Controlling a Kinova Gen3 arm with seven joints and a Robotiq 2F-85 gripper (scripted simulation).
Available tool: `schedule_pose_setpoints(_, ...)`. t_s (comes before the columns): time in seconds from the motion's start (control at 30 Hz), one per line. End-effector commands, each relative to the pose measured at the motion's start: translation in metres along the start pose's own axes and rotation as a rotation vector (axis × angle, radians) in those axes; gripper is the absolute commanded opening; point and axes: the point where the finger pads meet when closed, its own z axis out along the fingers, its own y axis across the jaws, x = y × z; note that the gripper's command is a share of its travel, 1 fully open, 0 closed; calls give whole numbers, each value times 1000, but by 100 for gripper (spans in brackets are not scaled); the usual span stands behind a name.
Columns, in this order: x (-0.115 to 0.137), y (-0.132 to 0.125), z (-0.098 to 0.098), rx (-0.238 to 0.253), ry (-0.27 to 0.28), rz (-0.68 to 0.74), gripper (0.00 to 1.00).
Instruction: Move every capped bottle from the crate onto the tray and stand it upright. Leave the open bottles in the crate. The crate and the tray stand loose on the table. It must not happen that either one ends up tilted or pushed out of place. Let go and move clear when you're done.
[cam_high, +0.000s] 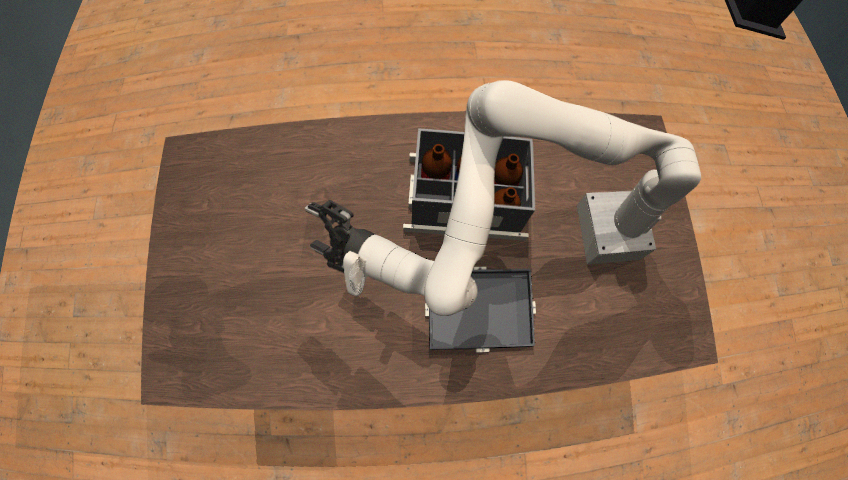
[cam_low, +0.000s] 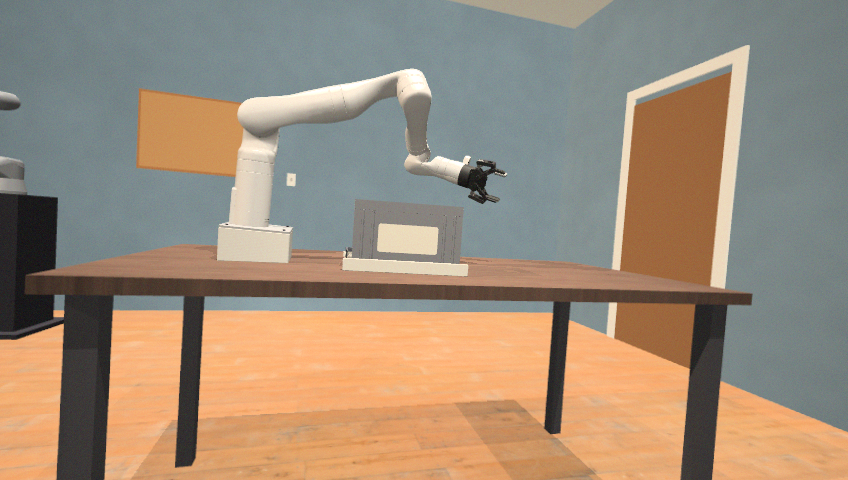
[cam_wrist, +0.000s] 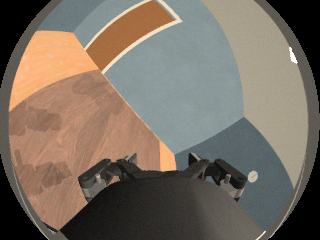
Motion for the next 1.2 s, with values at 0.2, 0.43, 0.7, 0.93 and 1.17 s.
schedule_pose_setpoints(0.2,-24,2,-3,83,1,-49,100)
schedule_pose_setpoints(0.43,-47,3,-4,160,-1,-95,100)
schedule_pose_setpoints(0.7,-59,-1,-13,234,5,-138,100)
schedule_pose_setpoints(0.93,-81,6,-16,311,3,-185,100)
schedule_pose_setpoints(1.17,-89,1,-26,377,11,-224,100)
